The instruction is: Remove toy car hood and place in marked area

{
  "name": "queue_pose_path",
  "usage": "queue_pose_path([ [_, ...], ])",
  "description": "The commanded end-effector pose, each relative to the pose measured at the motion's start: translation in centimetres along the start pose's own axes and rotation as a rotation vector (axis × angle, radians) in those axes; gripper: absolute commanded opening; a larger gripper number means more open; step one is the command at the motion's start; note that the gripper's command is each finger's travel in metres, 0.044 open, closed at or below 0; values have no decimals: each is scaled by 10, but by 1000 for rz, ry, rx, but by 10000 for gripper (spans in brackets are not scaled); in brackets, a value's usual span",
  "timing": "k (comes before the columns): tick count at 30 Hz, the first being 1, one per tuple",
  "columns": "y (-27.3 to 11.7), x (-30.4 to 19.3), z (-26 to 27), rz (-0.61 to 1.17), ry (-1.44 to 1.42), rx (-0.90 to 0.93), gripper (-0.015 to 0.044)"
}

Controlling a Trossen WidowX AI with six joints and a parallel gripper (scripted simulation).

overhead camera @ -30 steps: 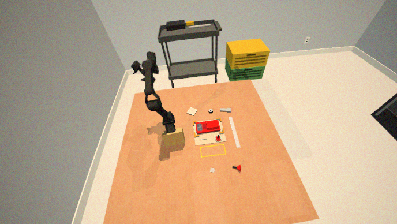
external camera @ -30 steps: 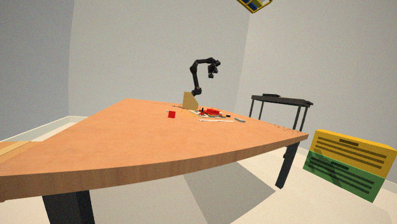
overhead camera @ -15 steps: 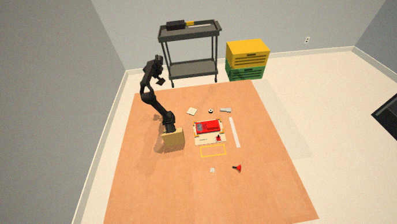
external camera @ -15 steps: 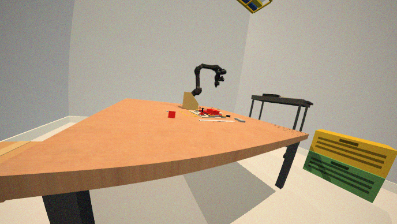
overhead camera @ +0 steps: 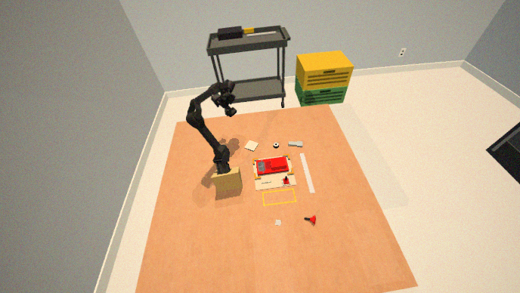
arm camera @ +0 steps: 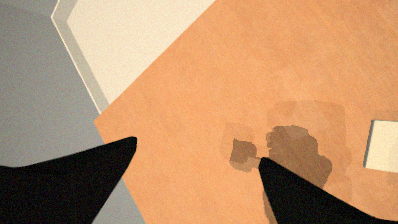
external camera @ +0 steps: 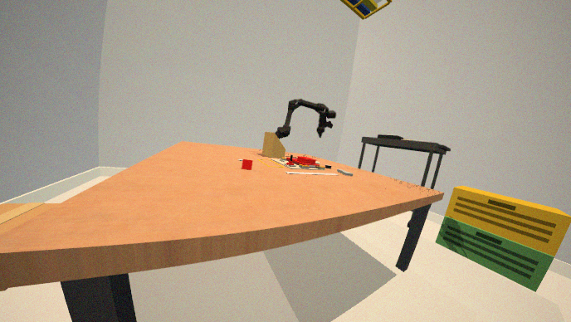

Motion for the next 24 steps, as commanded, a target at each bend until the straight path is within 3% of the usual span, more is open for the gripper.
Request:
queue_pose_path([
  [1, 8, 26, -37, -35, 90, -86, 440],
  [12, 7, 80, -149, -93, 255, -260, 440],
  [24, -28, 97, -285, -128, 437, -391, 440],
])
Point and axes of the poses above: the point midway between the two fingers, 35 mm back from their tips, its own y axis out along the fingers, its own z axis across the jaws, x = y × z, the point moved 2 cm from there along -y, back along the fingers, and after that the axes turned 4 degrees about y, right-handed, at the moved point
